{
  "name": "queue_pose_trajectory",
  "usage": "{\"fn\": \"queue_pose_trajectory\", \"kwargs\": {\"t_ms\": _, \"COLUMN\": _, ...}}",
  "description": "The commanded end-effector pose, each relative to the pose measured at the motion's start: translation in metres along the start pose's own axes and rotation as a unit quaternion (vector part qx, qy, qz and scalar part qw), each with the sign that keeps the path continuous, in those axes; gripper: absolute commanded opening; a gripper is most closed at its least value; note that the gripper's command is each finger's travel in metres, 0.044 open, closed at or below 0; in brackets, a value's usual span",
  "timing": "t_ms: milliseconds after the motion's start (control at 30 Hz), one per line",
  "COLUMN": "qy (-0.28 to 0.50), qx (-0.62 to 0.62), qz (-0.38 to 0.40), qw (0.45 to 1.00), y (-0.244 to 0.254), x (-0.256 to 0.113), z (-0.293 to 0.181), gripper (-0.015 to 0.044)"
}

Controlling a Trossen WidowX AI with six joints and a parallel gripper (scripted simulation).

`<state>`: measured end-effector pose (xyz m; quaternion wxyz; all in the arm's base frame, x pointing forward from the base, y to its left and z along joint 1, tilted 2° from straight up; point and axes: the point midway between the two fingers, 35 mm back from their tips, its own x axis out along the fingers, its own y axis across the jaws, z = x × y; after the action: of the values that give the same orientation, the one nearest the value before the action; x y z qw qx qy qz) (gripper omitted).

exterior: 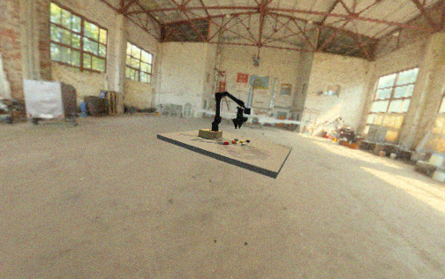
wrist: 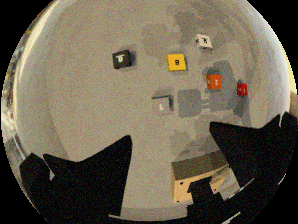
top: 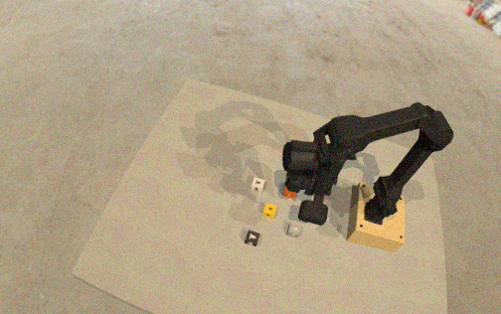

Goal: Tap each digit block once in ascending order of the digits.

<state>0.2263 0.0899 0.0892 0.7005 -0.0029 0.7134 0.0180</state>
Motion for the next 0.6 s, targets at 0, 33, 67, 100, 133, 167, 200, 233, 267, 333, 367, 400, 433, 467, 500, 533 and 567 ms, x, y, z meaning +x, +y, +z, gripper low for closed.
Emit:
{"fn": "queue_pose_trajectory", "kwargs": {"t_ms": 0, "qy": -0.001, "qx": 0.003, "qz": 0.001, "qw": 1.0, "y": 0.0, "x": -0.001, "z": -0.001, "gripper": 0.04}}
{"fn": "queue_pose_trajectory", "kwargs": {"t_ms": 33, "qy": -0.001, "qx": 0.003, "qz": 0.001, "qw": 1.0, "y": 0.0, "x": -0.001, "z": -0.001, "gripper": 0.04}}
{"fn": "queue_pose_trajectory", "kwargs": {"t_ms": 67, "qy": -0.001, "qx": 0.003, "qz": 0.001, "qw": 1.0, "y": 0.0, "x": -0.001, "z": -0.001, "gripper": 0.04}}
{"fn": "queue_pose_trajectory", "kwargs": {"t_ms": 100, "qy": -0.001, "qx": 0.003, "qz": 0.001, "qw": 1.0, "y": 0.0, "x": -0.001, "z": -0.001, "gripper": 0.04}}
{"fn": "queue_pose_trajectory", "kwargs": {"t_ms": 133, "qy": -0.001, "qx": 0.003, "qz": 0.001, "qw": 1.0, "y": 0.001, "x": -0.001, "z": 0.001, "gripper": 0.04}}
{"fn": "queue_pose_trajectory", "kwargs": {"t_ms": 167, "qy": -0.001, "qx": 0.003, "qz": 0.001, "qw": 1.0, "y": 0.003, "x": -0.002, "z": 0.006, "gripper": 0.04}}
{"fn": "queue_pose_trajectory", "kwargs": {"t_ms": 200, "qy": -0.001, "qx": 0.003, "qz": 0.001, "qw": 1.0, "y": 0.007, "x": -0.004, "z": 0.014, "gripper": 0.04}}
{"fn": "queue_pose_trajectory", "kwargs": {"t_ms": 233, "qy": -0.002, "qx": 0.003, "qz": 0.002, "qw": 1.0, "y": 0.011, "x": -0.006, "z": 0.024, "gripper": 0.04}}
{"fn": "queue_pose_trajectory", "kwargs": {"t_ms": 267, "qy": -0.002, "qx": 0.003, "qz": 0.002, "qw": 1.0, "y": 0.016, "x": -0.007, "z": 0.034, "gripper": 0.04}}
{"fn": "queue_pose_trajectory", "kwargs": {"t_ms": 333, "qy": -0.003, "qx": 0.003, "qz": 0.002, "qw": 1.0, "y": 0.026, "x": -0.009, "z": 0.054, "gripper": 0.04}}
{"fn": "queue_pose_trajectory", "kwargs": {"t_ms": 367, "qy": -0.003, "qx": 0.003, "qz": 0.002, "qw": 1.0, "y": 0.03, "x": -0.009, "z": 0.063, "gripper": 0.04}}
{"fn": "queue_pose_trajectory", "kwargs": {"t_ms": 400, "qy": -0.004, "qx": 0.003, "qz": 0.003, "qw": 1.0, "y": 0.035, "x": -0.009, "z": 0.073, "gripper": 0.04}}
{"fn": "queue_pose_trajectory", "kwargs": {"t_ms": 433, "qy": -0.004, "qx": 0.003, "qz": 0.003, "qw": 1.0, "y": 0.04, "x": -0.008, "z": 0.083, "gripper": 0.04}}
{"fn": "queue_pose_trajectory", "kwargs": {"t_ms": 467, "qy": -0.005, "qx": 0.003, "qz": 0.003, "qw": 1.0, "y": 0.045, "x": -0.007, "z": 0.092, "gripper": 0.04}}
{"fn": "queue_pose_trajectory", "kwargs": {"t_ms": 500, "qy": -0.005, "qx": 0.003, "qz": 0.003, "qw": 1.0, "y": 0.05, "x": -0.006, "z": 0.102, "gripper": 0.04}}
{"fn": "queue_pose_trajectory", "kwargs": {"t_ms": 533, "qy": -0.005, "qx": 0.003, "qz": 0.003, "qw": 1.0, "y": 0.054, "x": -0.005, "z": 0.109, "gripper": 0.04}}
{"fn": "queue_pose_trajectory", "kwargs": {"t_ms": 567, "qy": -0.005, "qx": 0.003, "qz": 0.004, "qw": 1.0, "y": 0.056, "x": -0.004, "z": 0.113, "gripper": 0.04}}
